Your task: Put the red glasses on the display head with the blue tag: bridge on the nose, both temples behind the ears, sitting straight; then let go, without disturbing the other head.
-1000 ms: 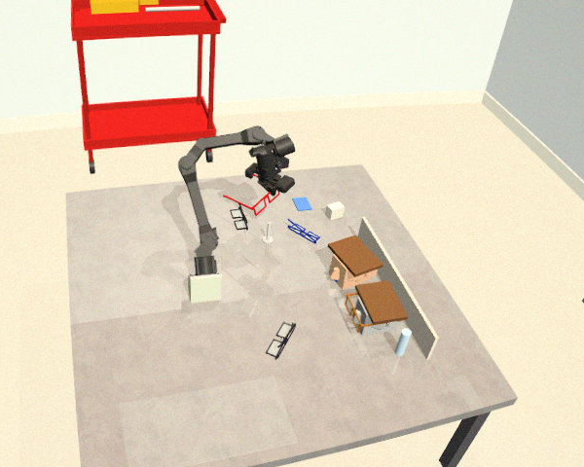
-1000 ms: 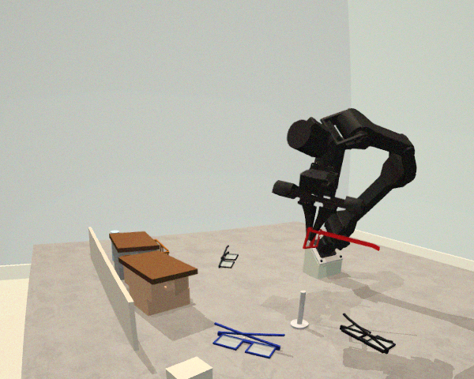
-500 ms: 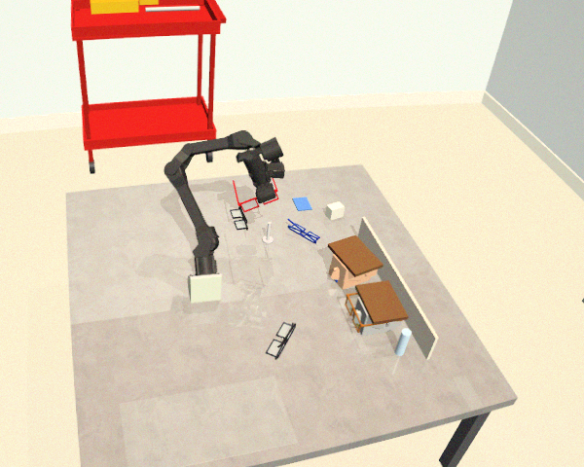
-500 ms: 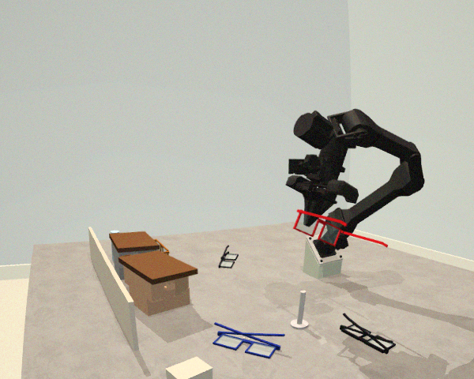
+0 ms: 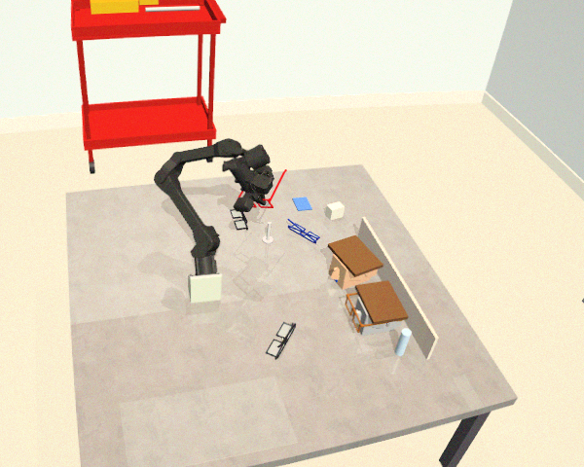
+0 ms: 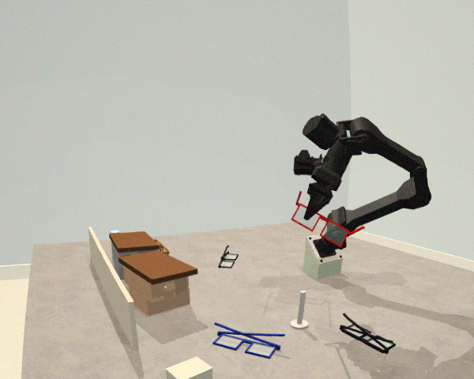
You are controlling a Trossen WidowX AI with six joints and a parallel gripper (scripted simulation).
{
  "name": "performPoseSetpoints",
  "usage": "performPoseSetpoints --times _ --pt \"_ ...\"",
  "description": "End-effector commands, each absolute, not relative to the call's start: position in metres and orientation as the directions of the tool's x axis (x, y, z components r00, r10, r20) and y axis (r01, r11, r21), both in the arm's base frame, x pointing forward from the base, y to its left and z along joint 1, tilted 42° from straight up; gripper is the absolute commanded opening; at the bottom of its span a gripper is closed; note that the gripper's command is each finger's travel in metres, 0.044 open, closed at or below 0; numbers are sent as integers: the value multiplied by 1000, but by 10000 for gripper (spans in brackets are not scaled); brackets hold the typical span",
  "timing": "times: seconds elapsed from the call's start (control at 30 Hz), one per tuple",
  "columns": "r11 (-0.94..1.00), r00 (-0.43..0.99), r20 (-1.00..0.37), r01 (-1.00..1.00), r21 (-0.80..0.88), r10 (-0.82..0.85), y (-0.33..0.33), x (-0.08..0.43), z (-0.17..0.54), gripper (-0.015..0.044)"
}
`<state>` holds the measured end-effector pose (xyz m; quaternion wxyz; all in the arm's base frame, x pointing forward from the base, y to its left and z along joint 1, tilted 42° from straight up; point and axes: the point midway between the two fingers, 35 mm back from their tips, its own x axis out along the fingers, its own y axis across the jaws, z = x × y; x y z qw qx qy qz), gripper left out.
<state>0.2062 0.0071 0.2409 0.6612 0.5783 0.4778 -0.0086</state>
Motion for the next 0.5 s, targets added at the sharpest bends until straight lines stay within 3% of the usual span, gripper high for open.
performPoseSetpoints --times 0.0,0.47 --pt "182 574 -633 650 738 520 3 198 233 0" --pt "-396 675 -607 738 547 419 -11 174 205 0"
